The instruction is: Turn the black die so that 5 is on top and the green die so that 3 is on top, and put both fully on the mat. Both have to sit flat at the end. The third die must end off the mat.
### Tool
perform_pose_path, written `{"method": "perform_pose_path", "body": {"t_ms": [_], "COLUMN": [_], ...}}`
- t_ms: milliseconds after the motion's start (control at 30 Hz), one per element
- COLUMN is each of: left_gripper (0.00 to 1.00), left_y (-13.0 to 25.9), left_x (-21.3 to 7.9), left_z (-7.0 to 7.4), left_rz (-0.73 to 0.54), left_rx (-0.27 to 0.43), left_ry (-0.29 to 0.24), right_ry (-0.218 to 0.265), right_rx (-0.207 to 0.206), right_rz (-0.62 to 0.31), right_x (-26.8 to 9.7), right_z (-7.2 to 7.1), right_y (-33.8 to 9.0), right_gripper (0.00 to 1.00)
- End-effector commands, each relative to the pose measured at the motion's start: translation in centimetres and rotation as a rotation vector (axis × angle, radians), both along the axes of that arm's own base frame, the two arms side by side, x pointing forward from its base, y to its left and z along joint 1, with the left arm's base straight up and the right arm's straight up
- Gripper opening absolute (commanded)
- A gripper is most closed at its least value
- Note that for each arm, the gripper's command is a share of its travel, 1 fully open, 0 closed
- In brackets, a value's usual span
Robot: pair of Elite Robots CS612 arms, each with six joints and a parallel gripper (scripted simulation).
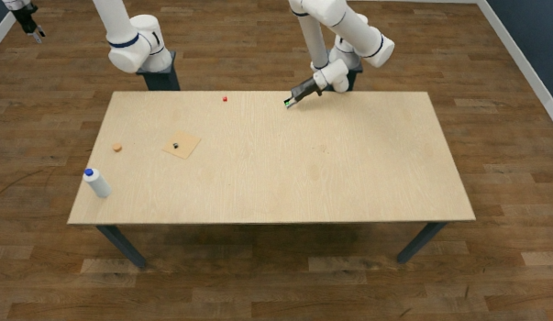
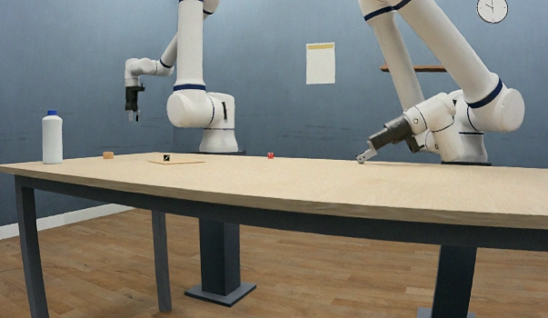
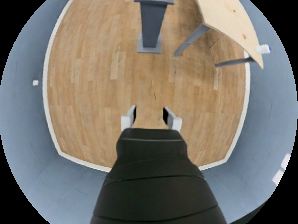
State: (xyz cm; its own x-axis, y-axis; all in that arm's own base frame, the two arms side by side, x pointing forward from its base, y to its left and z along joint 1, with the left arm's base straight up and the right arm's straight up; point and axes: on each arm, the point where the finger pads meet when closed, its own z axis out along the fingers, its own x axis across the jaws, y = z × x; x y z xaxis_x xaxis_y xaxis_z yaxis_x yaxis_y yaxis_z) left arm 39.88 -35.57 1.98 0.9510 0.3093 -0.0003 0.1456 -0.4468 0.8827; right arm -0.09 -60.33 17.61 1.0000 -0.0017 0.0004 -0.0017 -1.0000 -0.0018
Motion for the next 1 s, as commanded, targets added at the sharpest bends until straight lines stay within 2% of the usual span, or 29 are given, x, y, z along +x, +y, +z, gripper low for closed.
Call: {"method": "perform_pose_path", "body": {"t_ms": [0, 367, 967], "left_gripper": [0.70, 0.70, 0.70], "left_y": [0.4, 3.5, 4.2], "left_x": [-0.1, -1.1, -1.4], "left_z": [0.3, 2.0, 2.9], "left_rz": [0.000, 0.000, 0.000], "left_rx": [0.000, 0.000, 0.000], "left_ry": [0.000, 0.000, 0.000], "right_ry": [0.000, 0.000, 0.000], "right_rx": [-0.002, -0.002, -0.002], "right_rz": [0.000, 0.000, 0.000], "right_x": [0.0, 0.0, 0.0], "right_z": [0.1, 0.1, 0.1], "right_y": [-0.1, -0.1, -0.1], "right_gripper": [1.00, 1.00, 1.00]}}
